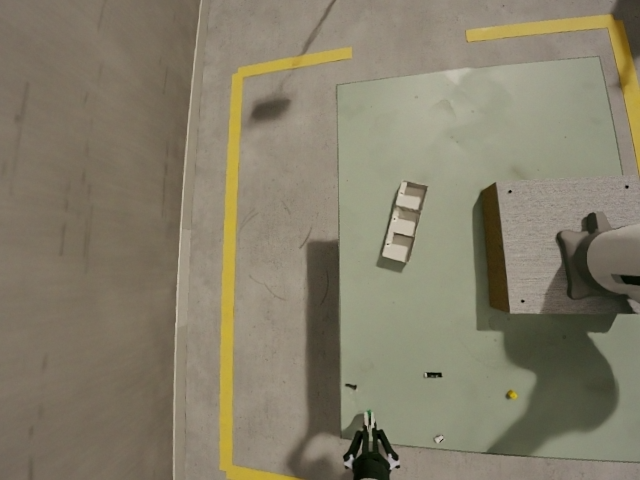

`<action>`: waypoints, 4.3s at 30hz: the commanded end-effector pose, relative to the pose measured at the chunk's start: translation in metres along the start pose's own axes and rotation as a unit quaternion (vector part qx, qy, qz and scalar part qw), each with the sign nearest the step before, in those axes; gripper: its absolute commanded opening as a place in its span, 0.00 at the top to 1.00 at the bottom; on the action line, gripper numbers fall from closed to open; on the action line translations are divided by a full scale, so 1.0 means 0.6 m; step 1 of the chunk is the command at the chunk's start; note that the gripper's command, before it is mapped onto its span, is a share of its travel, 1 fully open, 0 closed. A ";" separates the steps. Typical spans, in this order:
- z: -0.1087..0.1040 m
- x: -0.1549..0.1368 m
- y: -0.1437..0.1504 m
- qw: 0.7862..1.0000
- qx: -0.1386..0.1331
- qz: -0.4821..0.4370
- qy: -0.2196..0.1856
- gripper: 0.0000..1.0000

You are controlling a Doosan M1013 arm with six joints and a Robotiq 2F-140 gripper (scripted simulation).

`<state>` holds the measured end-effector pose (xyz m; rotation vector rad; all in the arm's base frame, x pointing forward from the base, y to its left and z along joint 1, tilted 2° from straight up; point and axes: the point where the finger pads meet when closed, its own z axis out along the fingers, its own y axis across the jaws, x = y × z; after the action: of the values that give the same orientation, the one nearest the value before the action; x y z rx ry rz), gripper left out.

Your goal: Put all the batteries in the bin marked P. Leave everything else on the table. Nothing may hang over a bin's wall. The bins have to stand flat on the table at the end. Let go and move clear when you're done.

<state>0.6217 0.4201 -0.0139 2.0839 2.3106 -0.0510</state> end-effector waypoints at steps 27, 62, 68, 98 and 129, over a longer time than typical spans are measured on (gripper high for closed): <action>-0.001 -0.243 -0.092 1.000 -0.001 0.000 0.001 0.88; -0.001 -0.532 -0.203 1.000 -0.001 0.000 0.001 0.88; -0.001 -0.588 -0.224 1.000 -0.001 0.000 0.001 0.88; 0.000 -0.823 -0.314 0.999 -0.001 0.050 0.000 0.88; 0.000 -0.931 -0.355 0.977 -0.001 0.213 0.000 0.88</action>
<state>0.4665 -0.1576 0.0114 2.5230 1.8114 -0.0387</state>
